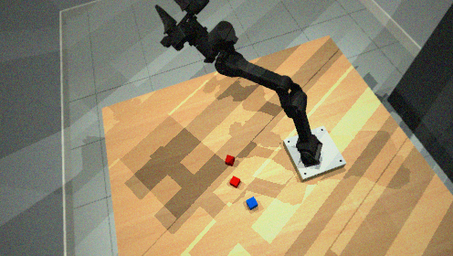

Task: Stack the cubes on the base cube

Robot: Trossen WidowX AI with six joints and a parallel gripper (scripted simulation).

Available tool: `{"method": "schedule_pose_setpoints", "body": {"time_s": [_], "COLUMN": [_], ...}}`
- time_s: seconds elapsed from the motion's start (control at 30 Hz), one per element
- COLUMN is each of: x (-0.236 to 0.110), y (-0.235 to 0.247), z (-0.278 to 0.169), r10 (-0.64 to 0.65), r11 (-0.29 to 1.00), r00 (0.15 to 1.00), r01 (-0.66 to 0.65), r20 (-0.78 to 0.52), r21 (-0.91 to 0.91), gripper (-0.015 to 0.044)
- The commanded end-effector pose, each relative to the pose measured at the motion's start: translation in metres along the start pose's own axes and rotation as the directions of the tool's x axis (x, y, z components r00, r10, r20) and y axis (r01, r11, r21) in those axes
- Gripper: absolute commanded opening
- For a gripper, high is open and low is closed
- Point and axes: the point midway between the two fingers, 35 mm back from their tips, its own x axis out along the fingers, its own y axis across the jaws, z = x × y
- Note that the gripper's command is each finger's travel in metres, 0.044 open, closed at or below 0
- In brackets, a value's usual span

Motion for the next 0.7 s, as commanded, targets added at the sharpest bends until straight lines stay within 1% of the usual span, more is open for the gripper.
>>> {"method": "schedule_pose_setpoints", "body": {"time_s": [0.0, 0.13, 0.3, 0.47, 0.67], "x": [-0.016, -0.038, -0.078, -0.128, -0.201], "y": [0.068, 0.12, 0.179, 0.229, 0.275], "z": [0.012, 0.023, 0.036, 0.048, 0.06], "r10": [0.227, 0.407, 0.612, 0.783, 0.926], "r11": [0.972, 0.909, 0.785, 0.618, 0.377], "r00": [0.974, 0.913, 0.79, 0.621, 0.374], "r01": [-0.225, -0.403, -0.603, -0.768, -0.906], "r20": [-0.013, -0.02, -0.027, -0.036, -0.055], "r21": [0.065, 0.105, 0.143, 0.17, 0.19], "gripper": [0.0265, 0.0265, 0.0265, 0.0265, 0.0265]}}
